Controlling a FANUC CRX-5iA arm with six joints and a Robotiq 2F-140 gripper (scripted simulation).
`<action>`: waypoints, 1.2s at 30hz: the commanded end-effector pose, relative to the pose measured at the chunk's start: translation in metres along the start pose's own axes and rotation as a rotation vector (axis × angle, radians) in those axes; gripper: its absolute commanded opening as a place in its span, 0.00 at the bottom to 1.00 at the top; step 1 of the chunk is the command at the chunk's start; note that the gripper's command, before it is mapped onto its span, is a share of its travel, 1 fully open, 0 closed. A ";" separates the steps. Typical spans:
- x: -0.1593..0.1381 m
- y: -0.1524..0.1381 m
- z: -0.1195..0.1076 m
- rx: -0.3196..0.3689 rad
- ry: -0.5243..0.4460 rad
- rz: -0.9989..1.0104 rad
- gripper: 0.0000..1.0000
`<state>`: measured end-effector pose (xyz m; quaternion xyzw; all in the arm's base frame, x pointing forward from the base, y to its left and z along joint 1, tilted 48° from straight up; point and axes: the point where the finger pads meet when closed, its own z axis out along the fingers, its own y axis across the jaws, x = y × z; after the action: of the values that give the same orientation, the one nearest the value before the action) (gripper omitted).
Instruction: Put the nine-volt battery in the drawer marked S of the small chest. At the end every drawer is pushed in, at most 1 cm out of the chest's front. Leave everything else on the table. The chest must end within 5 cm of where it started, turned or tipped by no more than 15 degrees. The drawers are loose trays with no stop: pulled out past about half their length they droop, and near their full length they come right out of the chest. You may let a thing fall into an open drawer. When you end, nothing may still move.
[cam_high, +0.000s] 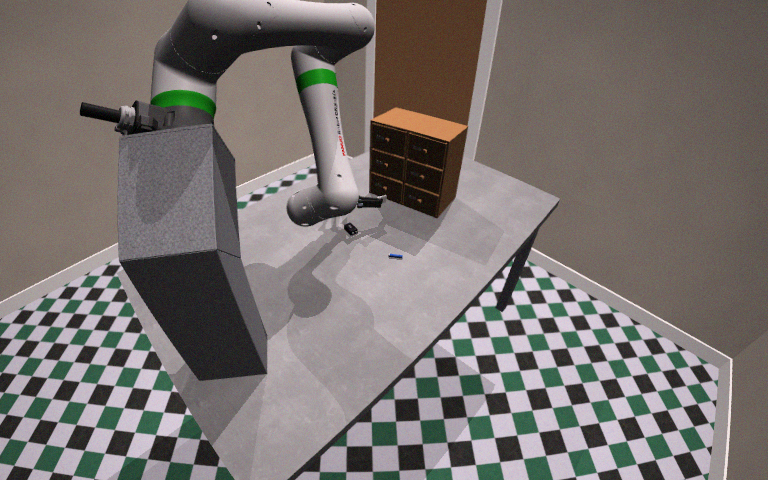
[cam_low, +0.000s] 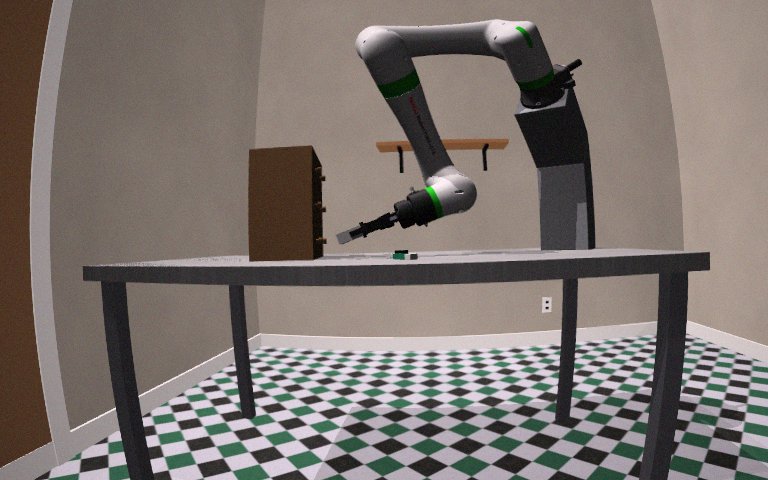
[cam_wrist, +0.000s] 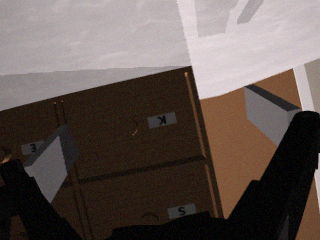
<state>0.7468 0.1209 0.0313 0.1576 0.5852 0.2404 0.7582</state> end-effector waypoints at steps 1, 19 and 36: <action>0.000 0.000 0.000 0.000 0.000 0.000 1.00; 0.000 0.000 0.000 0.000 0.000 0.000 1.00; -0.022 0.000 -0.008 0.000 0.000 0.000 1.00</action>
<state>0.7392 0.1129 0.0414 0.1576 0.5851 0.2403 0.7583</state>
